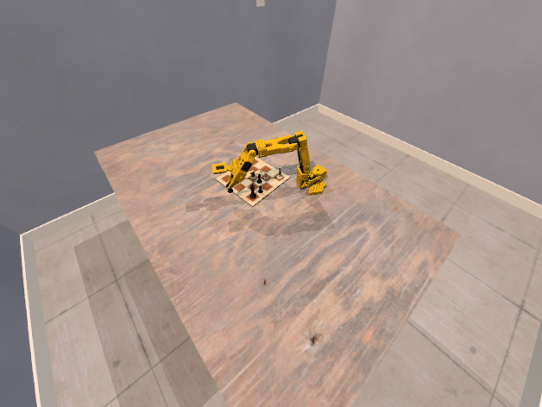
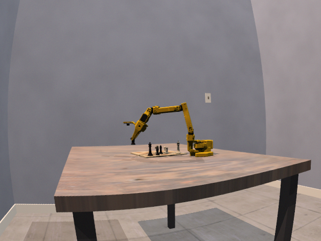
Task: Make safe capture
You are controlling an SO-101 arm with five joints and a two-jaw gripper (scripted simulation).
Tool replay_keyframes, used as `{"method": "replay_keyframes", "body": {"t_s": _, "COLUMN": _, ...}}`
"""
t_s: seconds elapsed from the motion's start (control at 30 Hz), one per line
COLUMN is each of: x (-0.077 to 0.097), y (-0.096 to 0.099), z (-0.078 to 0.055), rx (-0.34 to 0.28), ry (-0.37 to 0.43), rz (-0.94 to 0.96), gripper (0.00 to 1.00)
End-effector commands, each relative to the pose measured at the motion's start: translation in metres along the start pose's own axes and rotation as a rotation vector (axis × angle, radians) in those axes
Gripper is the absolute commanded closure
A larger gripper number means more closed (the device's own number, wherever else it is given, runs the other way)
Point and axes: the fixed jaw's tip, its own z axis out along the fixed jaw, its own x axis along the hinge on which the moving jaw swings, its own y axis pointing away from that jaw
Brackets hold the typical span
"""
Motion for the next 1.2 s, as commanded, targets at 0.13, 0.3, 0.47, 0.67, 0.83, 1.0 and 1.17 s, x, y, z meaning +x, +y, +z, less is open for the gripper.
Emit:
{"method": "replay_keyframes", "body": {"t_s": 0.13, "x": 0.012, "y": 0.004, "z": 0.016, "rx": -0.007, "ry": 0.019, "rz": -0.004, "gripper": 1.0}}
{"method": "replay_keyframes", "body": {"t_s": 0.3, "x": 0.017, "y": 0.004, "z": 0.025, "rx": -0.007, "ry": 0.019, "rz": -0.004, "gripper": 1.0}}
{"method": "replay_keyframes", "body": {"t_s": 0.47, "x": 0.022, "y": 0.004, "z": 0.033, "rx": -0.007, "ry": 0.019, "rz": -0.004, "gripper": 1.0}}
{"method": "replay_keyframes", "body": {"t_s": 0.67, "x": 0.025, "y": 0.004, "z": 0.037, "rx": -0.007, "ry": 0.02, "rz": -0.004, "gripper": 1.0}}
{"method": "replay_keyframes", "body": {"t_s": 0.83, "x": 0.027, "y": 0.004, "z": 0.04, "rx": -0.007, "ry": 0.02, "rz": -0.004, "gripper": 1.0}}
{"method": "replay_keyframes", "body": {"t_s": 1.0, "x": 0.027, "y": 0.004, "z": 0.041, "rx": -0.007, "ry": 0.02, "rz": -0.004, "gripper": 1.0}}
{"method": "replay_keyframes", "body": {"t_s": 1.17, "x": 0.028, "y": 0.004, "z": 0.041, "rx": -0.007, "ry": 0.02, "rz": -0.004, "gripper": 1.0}}
